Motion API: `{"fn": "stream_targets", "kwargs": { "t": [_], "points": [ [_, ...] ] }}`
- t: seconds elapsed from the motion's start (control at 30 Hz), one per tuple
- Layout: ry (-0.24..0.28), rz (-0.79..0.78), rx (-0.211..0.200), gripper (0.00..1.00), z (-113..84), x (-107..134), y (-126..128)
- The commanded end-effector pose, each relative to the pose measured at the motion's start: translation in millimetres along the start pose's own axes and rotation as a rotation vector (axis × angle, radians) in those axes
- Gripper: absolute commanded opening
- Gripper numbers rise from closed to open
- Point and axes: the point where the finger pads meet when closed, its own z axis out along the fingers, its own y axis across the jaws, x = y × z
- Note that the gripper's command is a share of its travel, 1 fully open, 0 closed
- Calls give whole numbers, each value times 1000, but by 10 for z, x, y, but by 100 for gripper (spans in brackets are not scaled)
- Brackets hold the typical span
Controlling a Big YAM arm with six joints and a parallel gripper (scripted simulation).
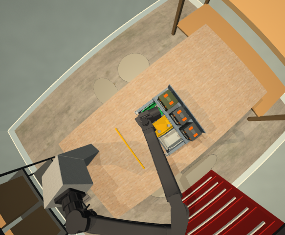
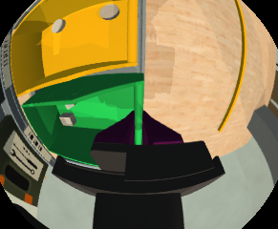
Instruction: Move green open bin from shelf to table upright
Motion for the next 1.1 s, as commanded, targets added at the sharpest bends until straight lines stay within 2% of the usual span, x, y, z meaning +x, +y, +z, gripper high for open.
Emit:
{"fn": "stream_targets", "kwargs": {
  "t": [0.0, 1.07],
  "points": [
    [4, 3, -40, 0, -258, 15, 156],
    [4, 9, -45, 0, -304, 10, 181]
  ]
}}
